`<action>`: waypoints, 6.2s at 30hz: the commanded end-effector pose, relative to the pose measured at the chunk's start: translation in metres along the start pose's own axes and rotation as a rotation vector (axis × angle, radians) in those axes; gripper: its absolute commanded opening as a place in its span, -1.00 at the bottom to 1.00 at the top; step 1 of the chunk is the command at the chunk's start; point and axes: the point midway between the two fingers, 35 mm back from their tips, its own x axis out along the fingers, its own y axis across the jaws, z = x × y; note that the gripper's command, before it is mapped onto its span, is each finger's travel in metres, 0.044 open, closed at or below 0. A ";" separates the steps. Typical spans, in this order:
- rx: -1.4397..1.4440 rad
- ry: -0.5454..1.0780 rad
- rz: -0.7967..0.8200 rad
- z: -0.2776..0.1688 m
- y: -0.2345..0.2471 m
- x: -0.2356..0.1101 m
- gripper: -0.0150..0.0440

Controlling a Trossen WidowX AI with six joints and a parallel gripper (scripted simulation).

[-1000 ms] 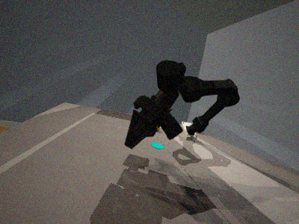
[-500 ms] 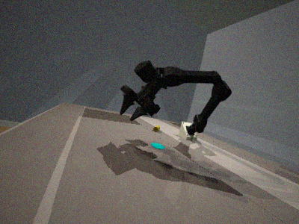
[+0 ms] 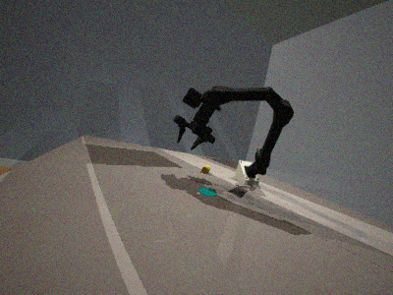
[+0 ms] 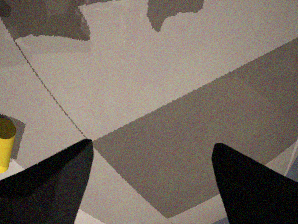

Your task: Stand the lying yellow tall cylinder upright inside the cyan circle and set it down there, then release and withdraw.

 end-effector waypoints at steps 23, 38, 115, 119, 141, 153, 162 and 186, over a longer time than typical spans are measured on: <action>0.566 -0.123 0.314 -0.071 0.134 -0.013 0.56; 0.565 -0.129 0.316 -0.050 0.161 0.071 0.20; 0.931 -0.022 0.297 -0.009 0.081 -0.050 -0.14; 0.984 -0.016 0.296 0.001 0.075 -0.052 -0.14; 1.271 0.009 0.297 0.063 0.053 -0.064 -0.14; 1.426 0.018 0.307 0.099 0.046 -0.071 -0.14; 1.542 0.025 0.321 0.128 0.045 -0.076 -0.14; 1.675 0.057 0.293 0.163 0.049 -0.079 -0.14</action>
